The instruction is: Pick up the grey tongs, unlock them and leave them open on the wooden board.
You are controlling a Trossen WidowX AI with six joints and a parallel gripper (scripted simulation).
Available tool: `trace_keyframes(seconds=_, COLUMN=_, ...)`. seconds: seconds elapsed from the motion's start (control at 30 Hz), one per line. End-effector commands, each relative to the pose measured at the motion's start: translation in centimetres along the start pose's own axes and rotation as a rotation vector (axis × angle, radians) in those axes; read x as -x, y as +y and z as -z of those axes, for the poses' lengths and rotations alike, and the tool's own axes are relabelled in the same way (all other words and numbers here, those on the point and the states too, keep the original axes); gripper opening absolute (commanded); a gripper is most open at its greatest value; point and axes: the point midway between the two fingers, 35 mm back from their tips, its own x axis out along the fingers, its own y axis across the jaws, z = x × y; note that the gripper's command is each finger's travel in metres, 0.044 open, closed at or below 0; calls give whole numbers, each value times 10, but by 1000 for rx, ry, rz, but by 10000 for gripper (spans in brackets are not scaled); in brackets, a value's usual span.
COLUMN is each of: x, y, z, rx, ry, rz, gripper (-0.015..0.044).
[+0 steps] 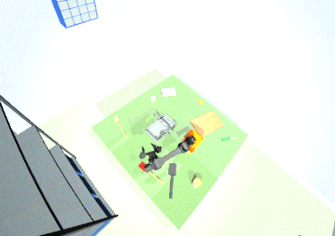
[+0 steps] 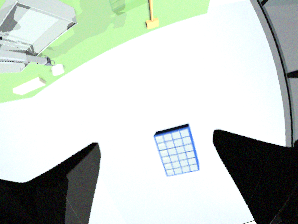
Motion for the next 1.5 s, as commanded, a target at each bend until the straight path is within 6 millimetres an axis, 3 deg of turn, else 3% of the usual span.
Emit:
trace_keyframes(seconds=0.0, x=-2, y=1, z=-2, rx=-6, ry=-3, rz=-9, gripper=426)
trace_keyframes(seconds=0.1, x=-23, y=10, z=-17, rx=-60, ry=-23, rz=-89, gripper=440)
trace_keyframes(seconds=0.27, x=-83, y=41, z=-45, rx=-213, ry=-43, rz=-292, gripper=440)
trace_keyframes(seconds=0.37, x=-116, y=63, z=-49, rx=-326, ry=-21, rz=-405, gripper=440)
trace_keyframes(seconds=0.63, x=-206, y=149, z=-74, rx=-800, ry=-31, rz=-841, gripper=440)
trace_keyframes(seconds=0.87, x=-262, y=233, z=-79, rx=-1362, ry=21, rz=-1259, gripper=440)
trace_keyframes(seconds=1.07, x=-290, y=295, z=-68, rx=-1944, ry=81, rz=-1610, gripper=440)
trace_keyframes(seconds=1.17, x=-297, y=314, z=-60, rx=-2173, ry=95, rz=-1734, gripper=440)
trace_keyframes(seconds=1.47, x=-297, y=316, z=-59, rx=-2189, ry=96, rz=-1742, gripper=440)
